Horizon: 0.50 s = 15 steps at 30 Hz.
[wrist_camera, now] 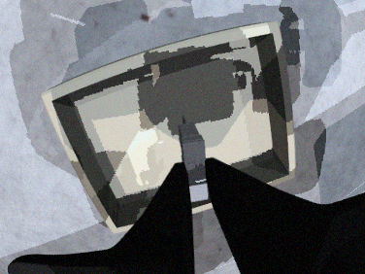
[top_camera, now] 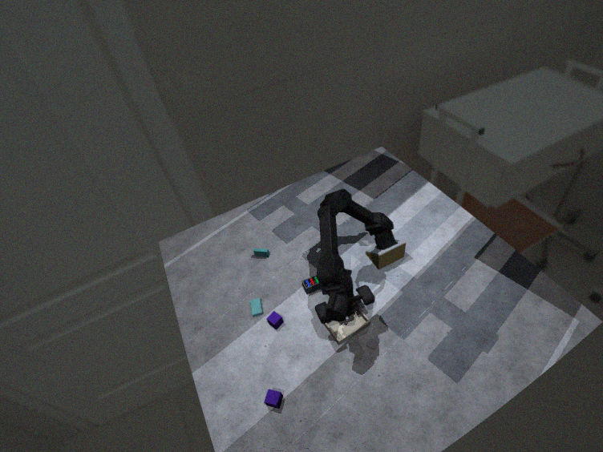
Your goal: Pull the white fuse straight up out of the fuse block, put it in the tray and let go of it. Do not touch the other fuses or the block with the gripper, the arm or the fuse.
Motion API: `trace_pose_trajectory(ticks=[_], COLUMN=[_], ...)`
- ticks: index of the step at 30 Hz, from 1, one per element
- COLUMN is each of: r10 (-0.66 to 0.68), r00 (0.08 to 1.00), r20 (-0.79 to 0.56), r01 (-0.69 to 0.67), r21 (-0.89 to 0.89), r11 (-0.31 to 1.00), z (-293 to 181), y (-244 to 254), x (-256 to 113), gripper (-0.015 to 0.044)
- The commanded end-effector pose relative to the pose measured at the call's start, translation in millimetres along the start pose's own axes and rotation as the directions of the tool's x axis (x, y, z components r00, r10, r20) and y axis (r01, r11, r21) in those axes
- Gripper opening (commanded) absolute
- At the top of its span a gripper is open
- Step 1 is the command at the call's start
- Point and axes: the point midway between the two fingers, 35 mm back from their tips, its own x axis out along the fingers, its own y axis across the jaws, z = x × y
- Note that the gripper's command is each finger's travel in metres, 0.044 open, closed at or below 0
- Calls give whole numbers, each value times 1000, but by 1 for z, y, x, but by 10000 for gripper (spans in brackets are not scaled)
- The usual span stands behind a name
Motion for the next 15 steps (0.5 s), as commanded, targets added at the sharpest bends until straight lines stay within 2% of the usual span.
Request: trace_pose_trajectory(ticks=[1,10,11,15], r10=[1,1,1,3], r00=[1000,1000,1000,1000], r20=[-1,-1,0,4], r01=[-1,-1,-1,-3], r21=[0,0,0,-5], r11=[1000,1000,1000,1000], z=[0,0,0,0], y=[0,0,0,0], x=[-1,-1,-4,-38], gripper=[79,315,330,330])
